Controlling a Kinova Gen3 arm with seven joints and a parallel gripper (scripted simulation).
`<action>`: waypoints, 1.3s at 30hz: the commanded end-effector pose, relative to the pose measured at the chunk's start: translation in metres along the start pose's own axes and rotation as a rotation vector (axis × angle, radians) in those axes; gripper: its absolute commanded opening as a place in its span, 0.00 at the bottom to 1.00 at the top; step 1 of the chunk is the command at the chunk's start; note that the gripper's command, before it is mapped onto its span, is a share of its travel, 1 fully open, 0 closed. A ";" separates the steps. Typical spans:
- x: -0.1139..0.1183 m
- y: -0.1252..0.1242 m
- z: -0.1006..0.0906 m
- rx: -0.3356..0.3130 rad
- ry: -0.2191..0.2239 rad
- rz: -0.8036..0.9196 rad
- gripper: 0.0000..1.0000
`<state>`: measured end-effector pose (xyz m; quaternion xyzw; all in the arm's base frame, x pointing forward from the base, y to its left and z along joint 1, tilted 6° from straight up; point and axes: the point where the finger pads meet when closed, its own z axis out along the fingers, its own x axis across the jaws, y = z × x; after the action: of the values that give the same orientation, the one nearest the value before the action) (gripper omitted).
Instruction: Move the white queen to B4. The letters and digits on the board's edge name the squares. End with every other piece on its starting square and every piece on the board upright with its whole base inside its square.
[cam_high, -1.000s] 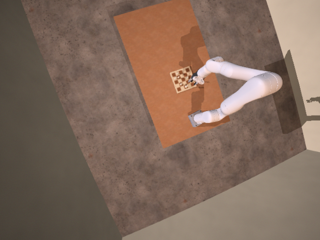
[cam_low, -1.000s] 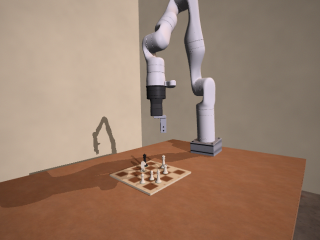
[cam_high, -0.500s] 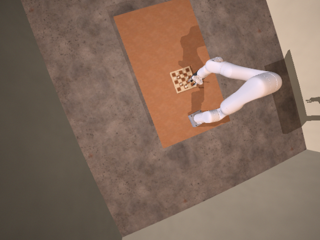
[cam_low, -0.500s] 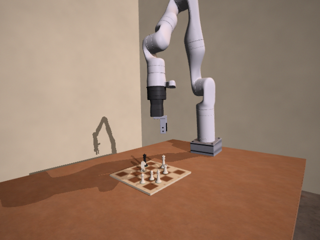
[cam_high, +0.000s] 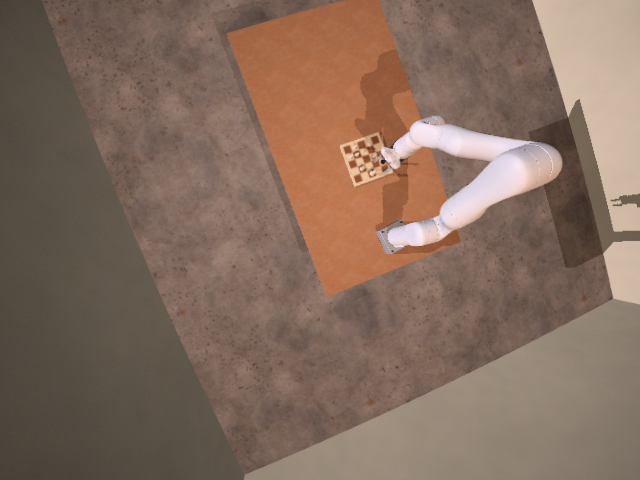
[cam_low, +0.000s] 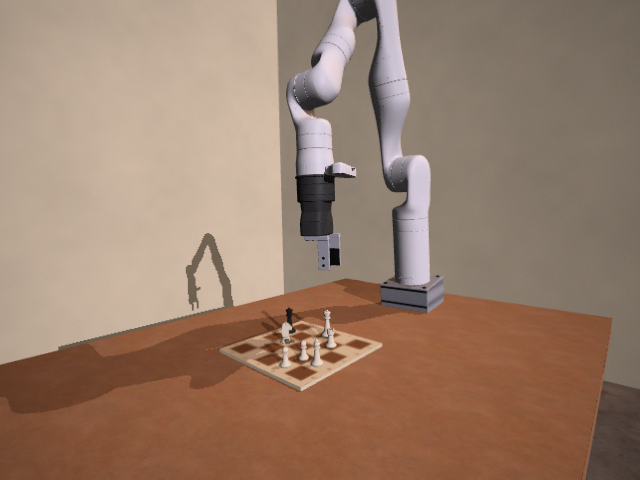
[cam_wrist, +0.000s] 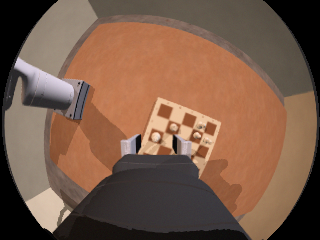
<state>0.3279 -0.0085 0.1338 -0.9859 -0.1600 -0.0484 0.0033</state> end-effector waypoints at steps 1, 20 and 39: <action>0.001 -0.003 0.001 0.002 -0.002 0.046 1.00; 0.010 -0.010 0.011 0.011 -0.012 0.626 1.00; 0.014 -0.006 0.020 0.007 -0.019 1.312 1.00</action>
<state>0.3418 -0.0017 0.1161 -0.8856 0.4624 -0.0283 0.0340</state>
